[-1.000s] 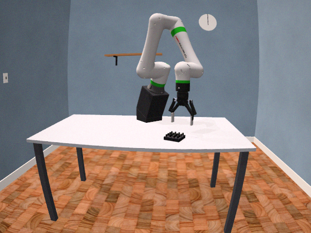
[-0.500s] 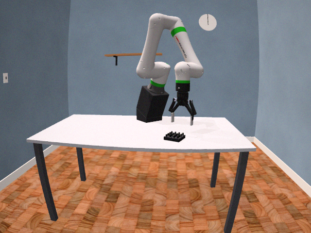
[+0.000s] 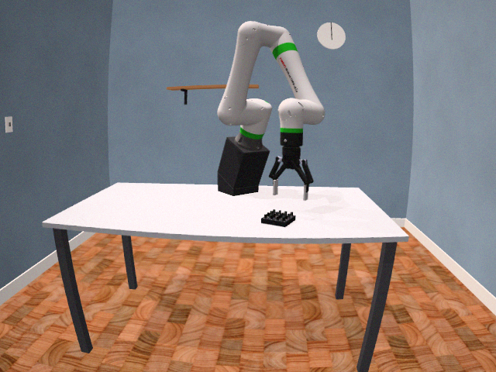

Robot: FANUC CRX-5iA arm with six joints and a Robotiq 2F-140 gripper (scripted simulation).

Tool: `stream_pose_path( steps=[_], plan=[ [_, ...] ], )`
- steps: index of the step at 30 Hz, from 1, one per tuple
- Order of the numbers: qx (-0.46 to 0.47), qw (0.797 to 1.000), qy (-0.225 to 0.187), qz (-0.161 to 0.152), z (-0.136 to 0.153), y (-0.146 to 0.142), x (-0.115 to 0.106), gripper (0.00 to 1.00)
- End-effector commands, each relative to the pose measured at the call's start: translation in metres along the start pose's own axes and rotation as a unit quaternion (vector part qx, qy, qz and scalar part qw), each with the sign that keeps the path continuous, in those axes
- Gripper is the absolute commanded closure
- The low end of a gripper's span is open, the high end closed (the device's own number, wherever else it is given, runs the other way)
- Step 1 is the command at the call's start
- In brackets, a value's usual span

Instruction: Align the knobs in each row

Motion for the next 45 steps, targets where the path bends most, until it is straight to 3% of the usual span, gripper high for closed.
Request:
stream_pose_path(
  steps=[1, 32, 40, 42, 45],
  plan=[
    [0.000, 1.000, 0.000, 0.000, 0.000, 0.000, 0.000, 0.00],
    [0.008, 1.000, 0.000, 0.000, -0.001, 0.000, 0.000, 0.00],
    [0.159, 0.987, 0.001, 0.002, -0.013, 0.005, -0.002, 0.00],
    [0.159, 0.987, 0.001, 0.002, -0.013, 0.005, -0.002, 0.00],
    [0.241, 0.971, 0.002, 0.003, -0.020, 0.008, -0.002, 0.00]
  ],
)
Point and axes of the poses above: the point where the finger pads meet when closed, its own x axis out along the fingers, its own y axis across the jaws, z = x × y, the point moved 10 cm from there along -x, back along the fingers, and after that the axes turned 5 degrees about -x, right-handed, at the moved point
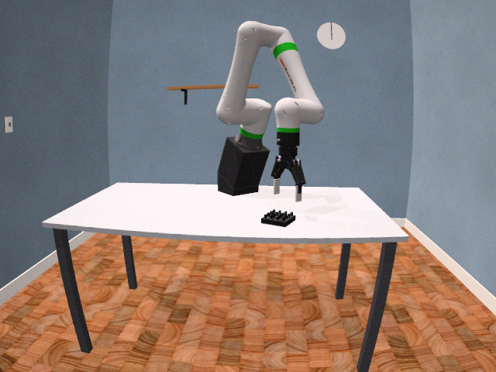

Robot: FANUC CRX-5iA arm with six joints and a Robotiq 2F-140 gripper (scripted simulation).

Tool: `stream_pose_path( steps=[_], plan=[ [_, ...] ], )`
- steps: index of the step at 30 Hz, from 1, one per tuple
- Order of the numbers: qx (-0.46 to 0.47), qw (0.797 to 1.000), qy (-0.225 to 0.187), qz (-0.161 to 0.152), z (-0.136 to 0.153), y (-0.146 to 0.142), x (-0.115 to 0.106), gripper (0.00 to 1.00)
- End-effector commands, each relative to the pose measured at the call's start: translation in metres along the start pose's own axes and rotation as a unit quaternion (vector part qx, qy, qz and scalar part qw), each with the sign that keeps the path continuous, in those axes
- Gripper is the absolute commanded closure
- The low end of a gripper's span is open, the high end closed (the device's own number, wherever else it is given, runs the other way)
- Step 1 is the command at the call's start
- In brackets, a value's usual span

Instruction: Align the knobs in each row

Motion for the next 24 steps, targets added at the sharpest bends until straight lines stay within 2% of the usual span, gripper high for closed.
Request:
stream_pose_path(
  steps=[1, 6, 12, 14, 15, 18, 24],
  plan=[
    [0.078, 0.997, 0.006, 0.001, -0.005, 0.000, -0.001, 0.00],
    [0.177, 0.984, 0.007, 0.001, -0.014, 0.000, -0.002, 0.00],
    [0.292, 0.956, 0.008, 0.001, -0.024, 0.001, -0.003, 0.00],
    [0.292, 0.956, 0.008, 0.001, -0.024, 0.001, -0.003, 0.00],
    [0.343, 0.939, 0.008, 0.001, -0.028, 0.001, -0.004, 0.00],
    [0.387, 0.922, 0.008, 0.001, -0.032, 0.001, -0.005, 0.00],
    [0.492, 0.871, 0.008, 0.000, -0.042, 0.002, -0.006, 0.00]
  ],
)
Point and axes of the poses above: the point where the finger pads meet when closed, its own x axis out along the fingers, its own y axis across the jaws, z = x × y, the point moved 10 cm from there along -x, back along the fingers, and after that the axes turned 5 degrees about -x, right-handed, at the moved point
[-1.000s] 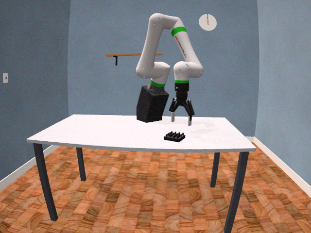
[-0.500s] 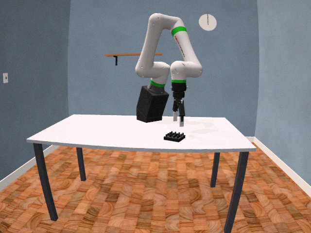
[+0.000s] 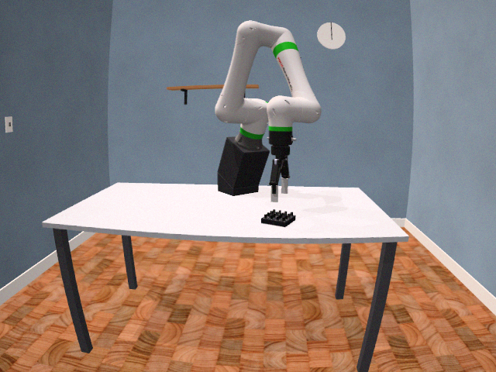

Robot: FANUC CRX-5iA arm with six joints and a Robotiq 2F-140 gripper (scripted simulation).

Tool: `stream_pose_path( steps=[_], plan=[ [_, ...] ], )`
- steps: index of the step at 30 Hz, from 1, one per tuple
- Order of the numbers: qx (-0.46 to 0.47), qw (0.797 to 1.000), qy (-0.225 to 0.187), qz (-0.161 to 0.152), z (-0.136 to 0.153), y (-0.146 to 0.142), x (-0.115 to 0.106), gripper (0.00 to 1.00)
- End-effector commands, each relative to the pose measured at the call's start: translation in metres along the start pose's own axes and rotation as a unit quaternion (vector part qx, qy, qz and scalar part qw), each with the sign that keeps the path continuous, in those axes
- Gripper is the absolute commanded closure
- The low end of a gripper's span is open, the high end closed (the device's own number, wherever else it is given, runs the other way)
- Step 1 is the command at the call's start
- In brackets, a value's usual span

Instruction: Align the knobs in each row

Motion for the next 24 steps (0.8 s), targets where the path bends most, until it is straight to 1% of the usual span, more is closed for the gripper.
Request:
stream_pose_path(
  steps=[1, 5, 7, 8, 11, 15, 18, 22, 24],
  plan=[
    [0.078, 0.997, 0.007, -0.005, -0.003, -0.004, -0.001, 0.00],
    [0.155, 0.988, 0.006, -0.005, -0.007, -0.009, -0.002, 0.00],
    [0.155, 0.988, 0.006, -0.005, -0.007, -0.009, -0.002, 0.00],
    [0.208, 0.978, 0.006, -0.006, -0.010, -0.012, -0.003, 0.00],
    [0.254, 0.967, 0.005, -0.006, -0.013, -0.015, -0.004, 0.00],
    [0.328, 0.945, 0.005, -0.006, -0.018, -0.020, -0.005, 0.00],
    [0.383, 0.924, 0.004, -0.006, -0.021, -0.023, -0.006, 0.00],
    [0.454, 0.891, 0.003, -0.006, -0.026, -0.028, -0.007, 0.00],
    [0.454, 0.891, 0.003, -0.006, -0.026, -0.028, -0.007, 0.00]
  ],
)
Point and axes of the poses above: the point where the finger pads meet when closed, its own x axis out along the fingers, its own y axis across the jaws, z = x × y, the point moved 10 cm from there along -x, back along the fingers, and after that the axes turned 5 degrees about -x, right-handed, at the moved point
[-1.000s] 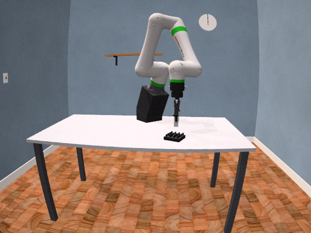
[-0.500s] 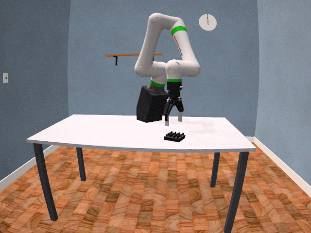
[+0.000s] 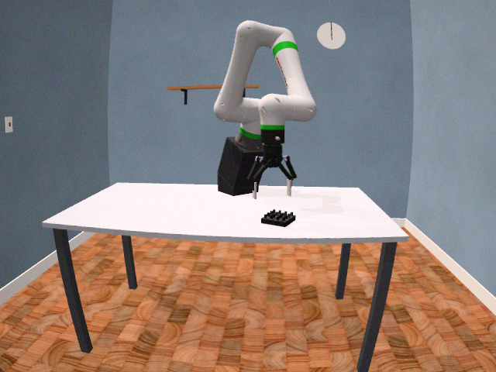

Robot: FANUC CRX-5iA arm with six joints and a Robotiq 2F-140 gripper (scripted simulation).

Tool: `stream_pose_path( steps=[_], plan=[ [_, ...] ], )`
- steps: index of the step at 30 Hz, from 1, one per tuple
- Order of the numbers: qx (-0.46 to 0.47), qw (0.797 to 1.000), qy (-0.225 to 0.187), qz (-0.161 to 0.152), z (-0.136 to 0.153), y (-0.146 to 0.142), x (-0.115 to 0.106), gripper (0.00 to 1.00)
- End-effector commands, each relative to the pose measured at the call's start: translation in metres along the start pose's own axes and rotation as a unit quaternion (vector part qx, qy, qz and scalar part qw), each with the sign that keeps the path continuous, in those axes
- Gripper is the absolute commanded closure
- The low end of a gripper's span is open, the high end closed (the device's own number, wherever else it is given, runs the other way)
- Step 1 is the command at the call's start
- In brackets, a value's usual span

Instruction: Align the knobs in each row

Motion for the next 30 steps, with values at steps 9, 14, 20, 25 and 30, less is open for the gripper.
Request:
stream_pose_path(
  steps=[9, 14, 20, 25, 30],
  plan=[
    [0.220, 0.976, -0.001, -0.006, 0.002, -0.017, -0.004, 0.00],
    [0.314, 0.950, -0.003, -0.004, 0.003, -0.025, -0.006, 0.00],
    [0.360, 0.933, -0.003, -0.004, 0.003, -0.029, -0.007, 0.00],
    [0.366, 0.931, -0.003, -0.003, 0.003, -0.029, -0.007, 0.88],
    [0.366, 0.931, -0.003, -0.003, 0.003, -0.029, -0.007, 0.88]
  ],
)
Point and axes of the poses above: the point where the finger pads meet when closed, its own x axis out along the fingers, its own y axis across the jaws, z = x × y, the point moved 10 cm from there along -x, back along the fingers, and after that the axes turned 5 degrees about -x, right-handed, at the moved point
